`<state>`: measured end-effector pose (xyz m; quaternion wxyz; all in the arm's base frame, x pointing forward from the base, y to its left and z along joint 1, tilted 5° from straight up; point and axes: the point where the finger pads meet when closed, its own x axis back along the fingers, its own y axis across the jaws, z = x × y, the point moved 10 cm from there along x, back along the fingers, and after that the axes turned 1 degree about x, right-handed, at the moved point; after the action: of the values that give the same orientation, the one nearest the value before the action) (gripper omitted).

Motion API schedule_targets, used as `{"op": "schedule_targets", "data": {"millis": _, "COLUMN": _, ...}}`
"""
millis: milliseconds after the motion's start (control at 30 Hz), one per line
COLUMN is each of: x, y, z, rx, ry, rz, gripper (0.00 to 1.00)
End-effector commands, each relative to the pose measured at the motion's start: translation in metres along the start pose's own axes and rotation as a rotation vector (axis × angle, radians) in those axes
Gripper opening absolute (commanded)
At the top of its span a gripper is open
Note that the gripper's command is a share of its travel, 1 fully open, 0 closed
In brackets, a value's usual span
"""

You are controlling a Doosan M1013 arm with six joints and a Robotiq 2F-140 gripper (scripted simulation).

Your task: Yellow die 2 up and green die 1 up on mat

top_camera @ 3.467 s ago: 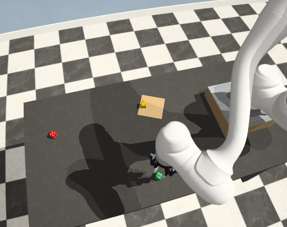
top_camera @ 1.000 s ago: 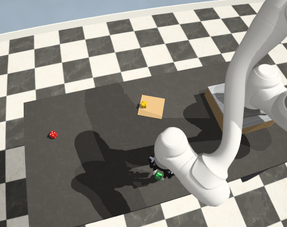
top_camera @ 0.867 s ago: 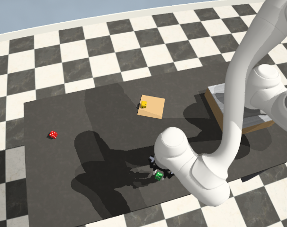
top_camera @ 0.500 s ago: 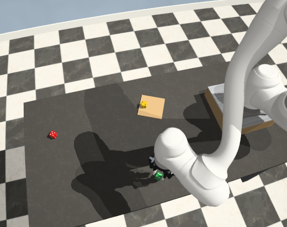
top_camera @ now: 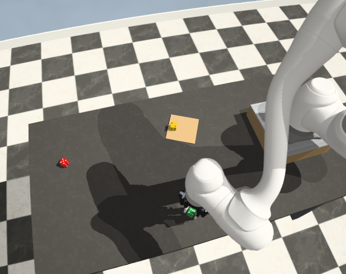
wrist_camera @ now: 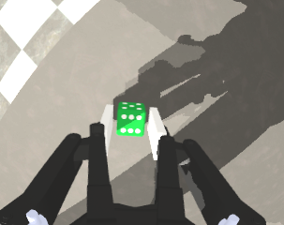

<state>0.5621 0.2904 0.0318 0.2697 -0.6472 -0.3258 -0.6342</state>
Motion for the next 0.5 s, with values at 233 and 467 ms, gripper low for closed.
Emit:
{"op": "schedule_targets", "data": {"millis": 233, "x": -0.0056, "y": 0.0000, "z": 0.0000, "rx": 0.000, "ry": 0.000, "rz": 0.000, "gripper": 0.35}}
{"op": "schedule_targets", "data": {"millis": 467, "x": -0.0056, "y": 0.0000, "z": 0.0000, "rx": 0.000, "ry": 0.000, "rz": 0.000, "gripper": 0.35}}
